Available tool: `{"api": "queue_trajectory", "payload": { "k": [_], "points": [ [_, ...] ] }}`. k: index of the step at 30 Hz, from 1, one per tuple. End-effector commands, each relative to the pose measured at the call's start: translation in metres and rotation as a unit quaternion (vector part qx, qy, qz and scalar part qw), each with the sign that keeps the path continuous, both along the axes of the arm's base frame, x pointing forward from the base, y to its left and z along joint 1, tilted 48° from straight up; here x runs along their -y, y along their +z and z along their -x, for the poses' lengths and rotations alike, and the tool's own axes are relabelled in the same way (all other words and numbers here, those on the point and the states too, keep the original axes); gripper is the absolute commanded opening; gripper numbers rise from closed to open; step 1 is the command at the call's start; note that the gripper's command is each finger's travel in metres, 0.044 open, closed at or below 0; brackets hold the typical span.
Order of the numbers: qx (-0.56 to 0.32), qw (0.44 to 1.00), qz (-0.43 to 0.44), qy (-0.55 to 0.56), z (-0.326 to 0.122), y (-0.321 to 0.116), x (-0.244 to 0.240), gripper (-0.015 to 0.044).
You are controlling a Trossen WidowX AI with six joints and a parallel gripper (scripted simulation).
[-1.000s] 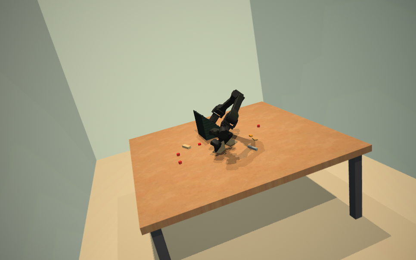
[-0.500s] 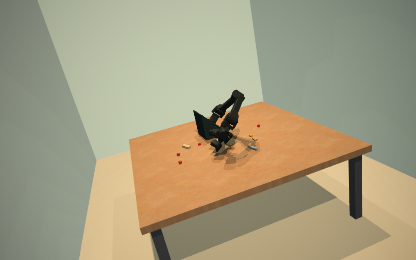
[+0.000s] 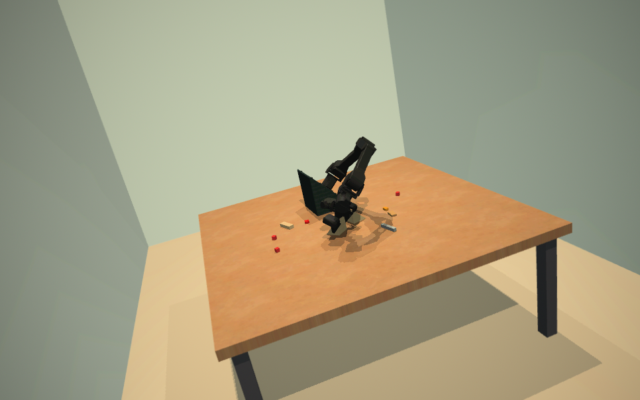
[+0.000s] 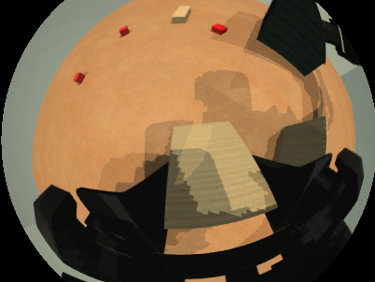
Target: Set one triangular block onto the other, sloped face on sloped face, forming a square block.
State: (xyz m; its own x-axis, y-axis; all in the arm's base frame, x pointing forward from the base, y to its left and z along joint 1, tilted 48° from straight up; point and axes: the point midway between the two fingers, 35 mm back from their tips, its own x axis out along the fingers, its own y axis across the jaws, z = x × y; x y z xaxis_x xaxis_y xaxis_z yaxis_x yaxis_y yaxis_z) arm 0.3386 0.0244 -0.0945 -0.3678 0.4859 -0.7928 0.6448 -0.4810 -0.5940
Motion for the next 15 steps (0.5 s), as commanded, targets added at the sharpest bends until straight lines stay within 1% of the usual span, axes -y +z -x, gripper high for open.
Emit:
{"api": "queue_trajectory", "payload": {
  "k": [1, 15],
  "points": [
    [0.020, 0.999, -0.028, -0.027, 0.003, 0.002, 0.006, 0.0000],
    [0.106, 0.975, -0.142, -0.134, 0.018, 0.002, 0.028, 0.0000]
  ]
}}
